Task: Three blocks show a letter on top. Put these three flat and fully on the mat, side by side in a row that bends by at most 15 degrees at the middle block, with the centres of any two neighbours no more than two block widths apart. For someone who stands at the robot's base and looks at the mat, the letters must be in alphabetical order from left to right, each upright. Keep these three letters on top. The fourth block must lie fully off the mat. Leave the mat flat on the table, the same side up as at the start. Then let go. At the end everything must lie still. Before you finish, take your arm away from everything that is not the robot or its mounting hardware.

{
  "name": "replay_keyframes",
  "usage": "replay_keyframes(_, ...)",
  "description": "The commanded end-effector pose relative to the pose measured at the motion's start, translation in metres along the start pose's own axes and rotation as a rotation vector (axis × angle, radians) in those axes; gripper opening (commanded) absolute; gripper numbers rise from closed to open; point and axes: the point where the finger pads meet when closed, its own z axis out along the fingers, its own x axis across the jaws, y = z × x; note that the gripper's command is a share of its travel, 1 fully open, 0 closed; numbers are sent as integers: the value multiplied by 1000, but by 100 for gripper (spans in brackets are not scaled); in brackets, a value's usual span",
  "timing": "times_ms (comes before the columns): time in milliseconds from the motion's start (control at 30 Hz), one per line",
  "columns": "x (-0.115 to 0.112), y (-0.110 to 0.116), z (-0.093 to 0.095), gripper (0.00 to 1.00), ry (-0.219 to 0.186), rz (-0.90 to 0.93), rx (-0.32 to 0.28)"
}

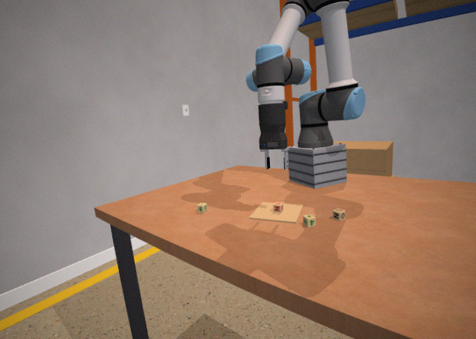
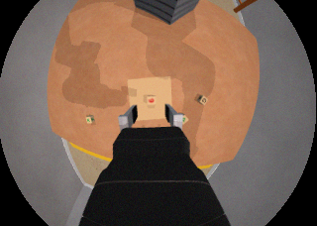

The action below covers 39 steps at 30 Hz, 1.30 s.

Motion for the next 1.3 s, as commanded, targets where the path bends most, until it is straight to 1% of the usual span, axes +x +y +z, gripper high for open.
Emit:
replay_keyframes(0, 0, 0, 0, 100, -1, 0, -1)
replay_keyframes(300, 0, 0, 0, 100, 0, 12, -1)
replay_keyframes(533, 0, -1, 3, 100, 0, 103, -1)
replay_keyframes(733, 2, -2, 9, 100, 0, 270, -1)
replay_keyframes(800, 2, -2, 9, 100, 0, 270, -1)
replay_keyframes(1267, 4, -4, 25, 100, 0, 766, -1)
